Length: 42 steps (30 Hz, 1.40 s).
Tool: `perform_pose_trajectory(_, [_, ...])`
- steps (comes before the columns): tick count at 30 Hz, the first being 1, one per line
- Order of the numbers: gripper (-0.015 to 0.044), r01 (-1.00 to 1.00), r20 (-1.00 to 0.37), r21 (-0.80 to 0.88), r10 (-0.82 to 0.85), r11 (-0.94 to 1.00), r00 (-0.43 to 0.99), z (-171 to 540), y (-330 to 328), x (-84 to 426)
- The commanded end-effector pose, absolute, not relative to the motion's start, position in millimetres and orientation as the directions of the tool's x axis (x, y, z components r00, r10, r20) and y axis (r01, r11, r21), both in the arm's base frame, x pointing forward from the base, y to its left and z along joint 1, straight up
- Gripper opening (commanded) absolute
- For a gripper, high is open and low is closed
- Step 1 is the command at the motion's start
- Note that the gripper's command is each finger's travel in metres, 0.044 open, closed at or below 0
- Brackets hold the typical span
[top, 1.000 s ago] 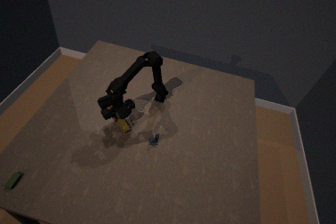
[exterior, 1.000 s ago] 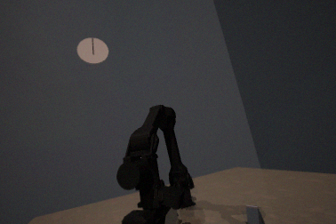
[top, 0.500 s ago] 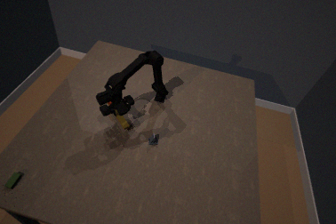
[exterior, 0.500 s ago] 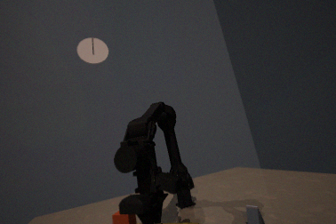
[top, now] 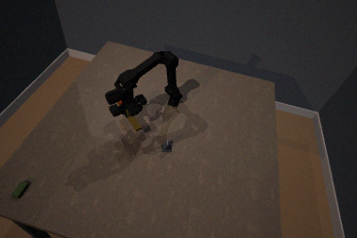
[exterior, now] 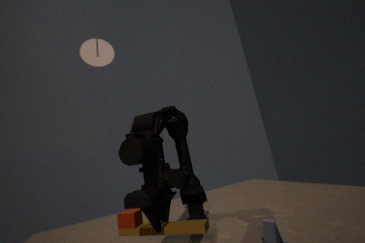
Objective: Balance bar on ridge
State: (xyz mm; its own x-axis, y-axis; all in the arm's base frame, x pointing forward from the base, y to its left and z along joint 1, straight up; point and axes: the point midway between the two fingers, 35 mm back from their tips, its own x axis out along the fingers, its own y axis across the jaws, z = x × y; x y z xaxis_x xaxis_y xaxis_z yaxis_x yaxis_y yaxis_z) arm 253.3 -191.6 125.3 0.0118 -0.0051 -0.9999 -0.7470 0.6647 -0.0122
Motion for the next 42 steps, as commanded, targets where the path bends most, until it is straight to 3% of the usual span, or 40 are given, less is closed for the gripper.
perform_pose_trajectory(1, [0.0000,-0.750,-1.000,-0.027,-0.016,0.661,0.022,141,-192,253])
perform_pose_trajectory(11, [0.0000,-0.764,-1.000,-0.027,-0.016,0.645,0.022,155,-186,254])
perform_pose_trajectory(42, [0.0000,-0.967,-1.000,-0.028,-0.008,0.255,0.027,157,-94,319])
